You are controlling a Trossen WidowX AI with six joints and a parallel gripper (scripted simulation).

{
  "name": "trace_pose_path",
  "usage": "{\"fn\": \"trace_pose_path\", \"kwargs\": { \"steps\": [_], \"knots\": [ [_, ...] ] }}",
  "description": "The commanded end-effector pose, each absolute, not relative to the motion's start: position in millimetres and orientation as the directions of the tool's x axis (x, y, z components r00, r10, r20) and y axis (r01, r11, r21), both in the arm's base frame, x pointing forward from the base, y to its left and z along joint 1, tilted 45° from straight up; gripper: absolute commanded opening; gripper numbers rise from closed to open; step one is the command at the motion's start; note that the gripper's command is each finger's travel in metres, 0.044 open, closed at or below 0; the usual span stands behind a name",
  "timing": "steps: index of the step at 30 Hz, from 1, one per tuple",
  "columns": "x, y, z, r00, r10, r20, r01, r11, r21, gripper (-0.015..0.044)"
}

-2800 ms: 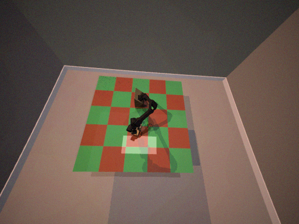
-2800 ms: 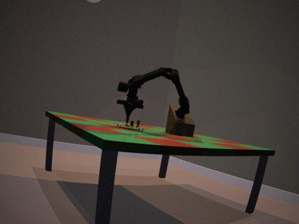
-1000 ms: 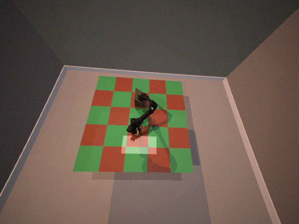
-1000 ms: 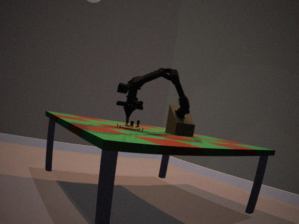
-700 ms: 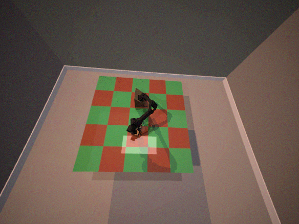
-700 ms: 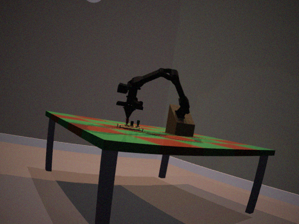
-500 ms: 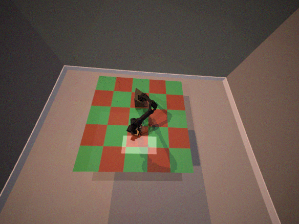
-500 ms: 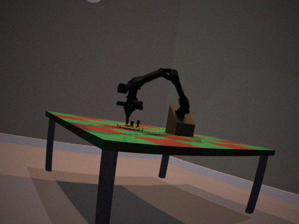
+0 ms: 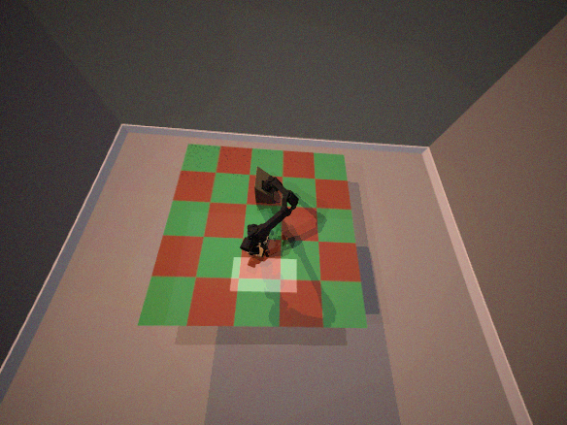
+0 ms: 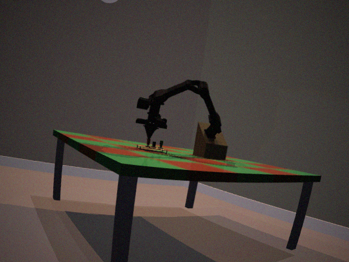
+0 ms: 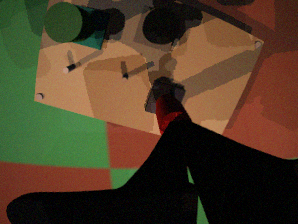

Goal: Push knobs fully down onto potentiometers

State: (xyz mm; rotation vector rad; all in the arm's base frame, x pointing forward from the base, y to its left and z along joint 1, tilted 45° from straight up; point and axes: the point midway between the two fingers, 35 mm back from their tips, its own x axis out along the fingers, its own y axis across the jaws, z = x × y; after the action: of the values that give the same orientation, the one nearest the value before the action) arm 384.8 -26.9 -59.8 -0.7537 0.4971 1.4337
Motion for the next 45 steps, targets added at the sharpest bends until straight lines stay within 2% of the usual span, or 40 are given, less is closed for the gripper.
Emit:
{"fn": "trace_pose_path", "kwargs": {
  "steps": [1,45],
  "knots": [
    [388,-8,-75,0.072,0.698,-0.712,-0.984,-0.068,-0.167,0.0000],
    [387,-20,-63,0.072,0.697,-0.713,-0.984,-0.069,-0.167,0.0000]
  ]
}}
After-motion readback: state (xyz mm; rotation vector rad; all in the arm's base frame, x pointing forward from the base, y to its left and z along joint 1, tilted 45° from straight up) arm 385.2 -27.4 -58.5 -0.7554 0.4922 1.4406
